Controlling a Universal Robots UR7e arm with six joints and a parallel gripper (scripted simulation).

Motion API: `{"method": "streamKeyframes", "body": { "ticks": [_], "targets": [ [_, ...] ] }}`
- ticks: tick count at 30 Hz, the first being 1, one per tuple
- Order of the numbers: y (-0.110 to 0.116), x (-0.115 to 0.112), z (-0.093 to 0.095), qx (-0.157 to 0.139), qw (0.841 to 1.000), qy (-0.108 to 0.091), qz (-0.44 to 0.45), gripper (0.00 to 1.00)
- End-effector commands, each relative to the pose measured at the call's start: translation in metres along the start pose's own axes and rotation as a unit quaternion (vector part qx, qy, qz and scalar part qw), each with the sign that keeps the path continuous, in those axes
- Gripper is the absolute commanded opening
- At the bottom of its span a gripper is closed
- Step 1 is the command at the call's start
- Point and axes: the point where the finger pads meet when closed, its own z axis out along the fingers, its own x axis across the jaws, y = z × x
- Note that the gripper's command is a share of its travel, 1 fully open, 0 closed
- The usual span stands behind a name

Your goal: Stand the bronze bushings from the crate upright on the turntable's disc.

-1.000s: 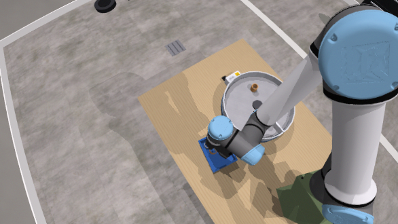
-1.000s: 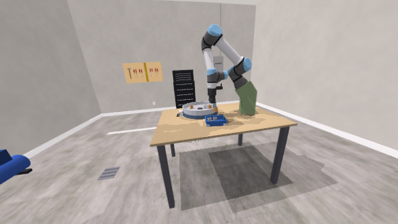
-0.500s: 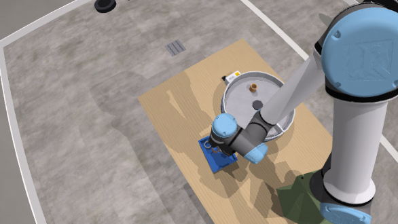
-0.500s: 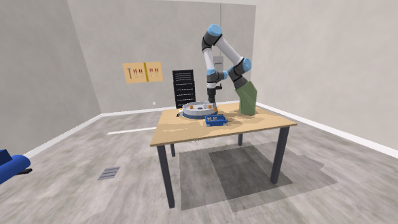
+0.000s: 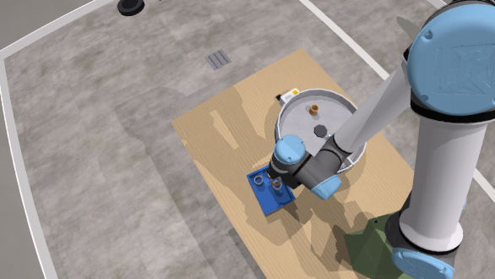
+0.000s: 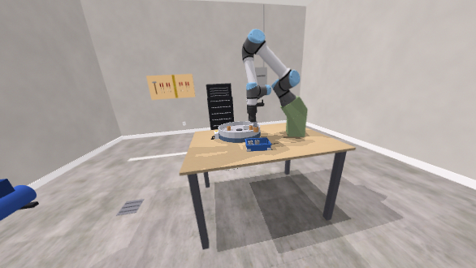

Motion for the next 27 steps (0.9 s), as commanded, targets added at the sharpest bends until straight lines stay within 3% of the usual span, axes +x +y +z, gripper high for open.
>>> {"method": "streamKeyframes", "body": {
  "ticks": [1, 27],
  "targets": [
    [-0.001, -0.015, 0.000, 0.000, 1.000, 0.002, -0.002, 0.00],
    [-0.005, -0.109, 0.000, 0.000, 1.000, 0.002, -0.002, 0.00]
  ]
}}
